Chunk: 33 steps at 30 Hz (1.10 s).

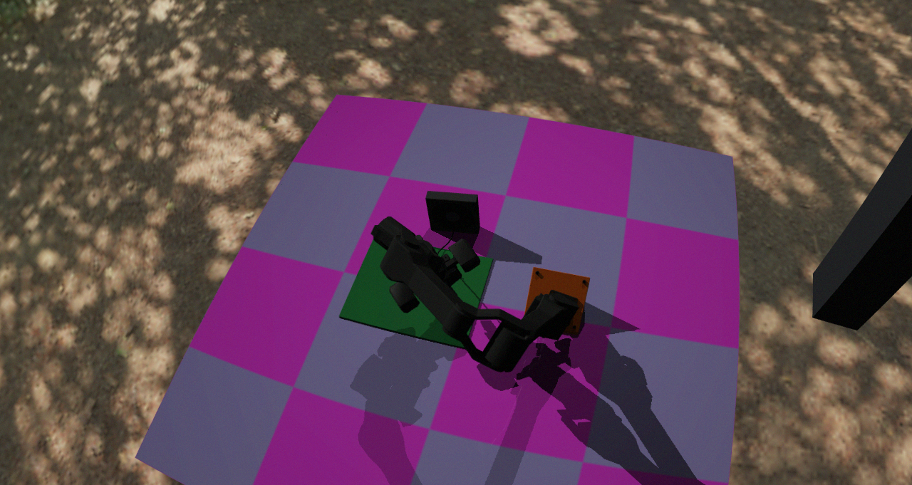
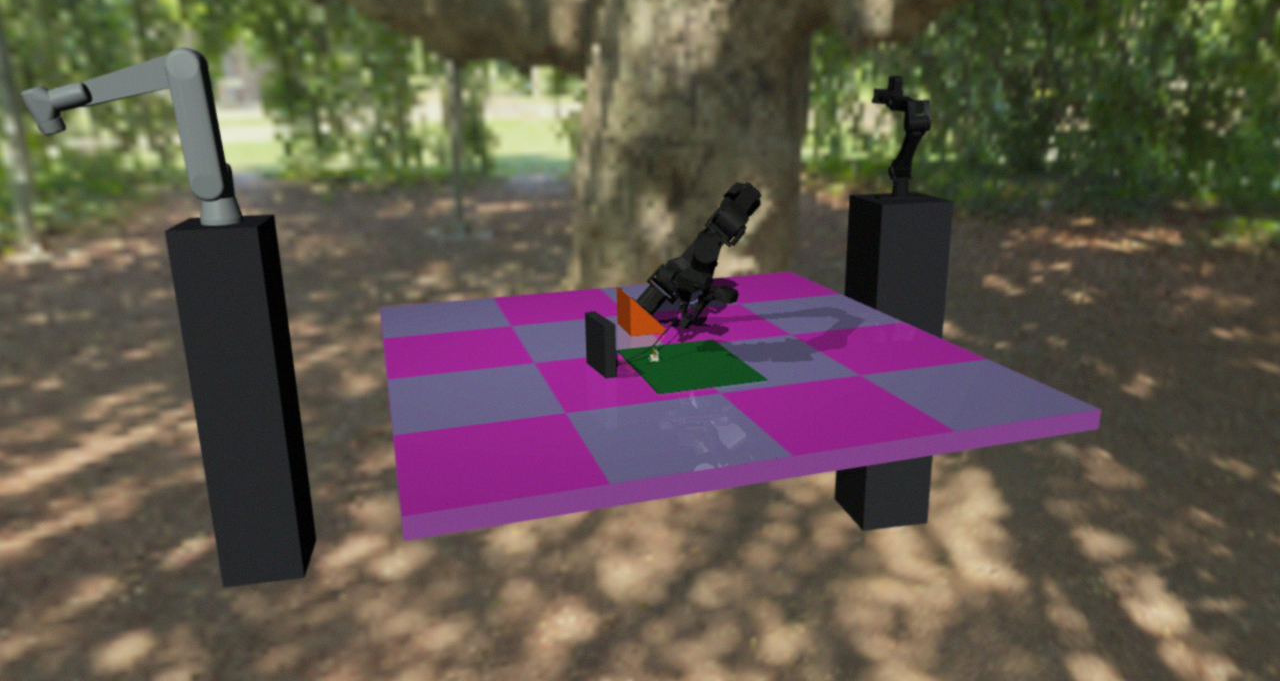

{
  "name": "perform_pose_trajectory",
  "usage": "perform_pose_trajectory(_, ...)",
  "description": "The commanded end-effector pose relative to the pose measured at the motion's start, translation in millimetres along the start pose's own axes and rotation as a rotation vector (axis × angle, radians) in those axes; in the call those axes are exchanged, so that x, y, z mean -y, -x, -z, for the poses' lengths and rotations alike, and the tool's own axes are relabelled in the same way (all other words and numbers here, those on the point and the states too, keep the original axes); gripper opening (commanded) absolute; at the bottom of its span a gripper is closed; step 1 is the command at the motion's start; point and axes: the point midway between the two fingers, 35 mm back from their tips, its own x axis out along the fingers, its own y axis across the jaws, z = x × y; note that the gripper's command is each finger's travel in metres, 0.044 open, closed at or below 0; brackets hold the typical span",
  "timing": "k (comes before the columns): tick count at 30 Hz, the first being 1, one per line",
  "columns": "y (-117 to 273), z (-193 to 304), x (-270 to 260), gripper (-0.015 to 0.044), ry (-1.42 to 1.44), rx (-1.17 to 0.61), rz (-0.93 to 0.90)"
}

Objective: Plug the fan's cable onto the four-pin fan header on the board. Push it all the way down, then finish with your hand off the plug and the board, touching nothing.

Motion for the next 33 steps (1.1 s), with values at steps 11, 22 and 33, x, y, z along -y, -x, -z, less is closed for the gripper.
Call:
perform_pose_trajectory(11, -13, 5, 5, 0.0, 0.002, 0.179, 0.15)
perform_pose_trajectory(22, -19, 6, 6, 0.0, -0.002, 0.344, 0.221)
perform_pose_trajectory(33, -20, 6, 5, 0.0, -0.014, 0.525, 0.246)
